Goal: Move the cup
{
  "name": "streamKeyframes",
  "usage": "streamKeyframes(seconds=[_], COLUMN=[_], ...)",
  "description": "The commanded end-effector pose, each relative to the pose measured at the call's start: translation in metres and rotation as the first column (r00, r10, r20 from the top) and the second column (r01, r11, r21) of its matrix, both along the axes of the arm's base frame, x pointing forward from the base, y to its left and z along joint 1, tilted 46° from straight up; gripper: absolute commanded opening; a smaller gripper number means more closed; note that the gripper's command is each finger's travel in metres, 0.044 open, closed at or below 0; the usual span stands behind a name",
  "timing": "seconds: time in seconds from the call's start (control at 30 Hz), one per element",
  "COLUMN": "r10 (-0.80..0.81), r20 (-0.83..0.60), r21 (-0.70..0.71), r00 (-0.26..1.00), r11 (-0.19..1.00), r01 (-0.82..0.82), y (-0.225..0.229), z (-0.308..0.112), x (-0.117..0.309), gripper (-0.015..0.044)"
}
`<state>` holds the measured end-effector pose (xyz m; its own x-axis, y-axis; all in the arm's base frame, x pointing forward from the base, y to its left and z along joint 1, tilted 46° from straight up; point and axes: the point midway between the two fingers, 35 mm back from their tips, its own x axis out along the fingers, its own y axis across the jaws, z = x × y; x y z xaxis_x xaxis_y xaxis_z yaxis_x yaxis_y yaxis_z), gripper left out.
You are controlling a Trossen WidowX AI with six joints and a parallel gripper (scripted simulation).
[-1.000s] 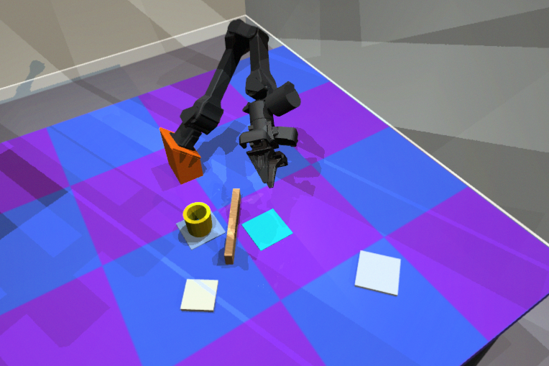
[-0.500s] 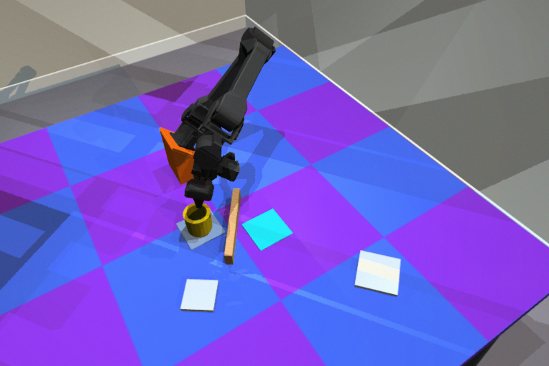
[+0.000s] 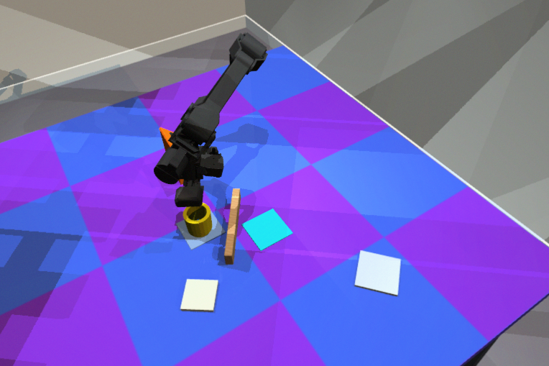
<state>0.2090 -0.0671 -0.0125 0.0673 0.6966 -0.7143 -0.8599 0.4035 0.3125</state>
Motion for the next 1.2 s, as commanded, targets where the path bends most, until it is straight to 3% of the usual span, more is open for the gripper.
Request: streamKeyframes(seconds=[0.0, 1.17], r10=[0.001, 0.002], r20=[-0.002, -0.001], r21=[0.010, 0.013], r00=[1.000, 1.000], r11=[1.000, 1.000], r01=[-0.001, -0.002], y=[0.004, 0.044], z=[-0.005, -0.045], x=[0.001, 0.004], gripper=[0.0167, 0.0167])
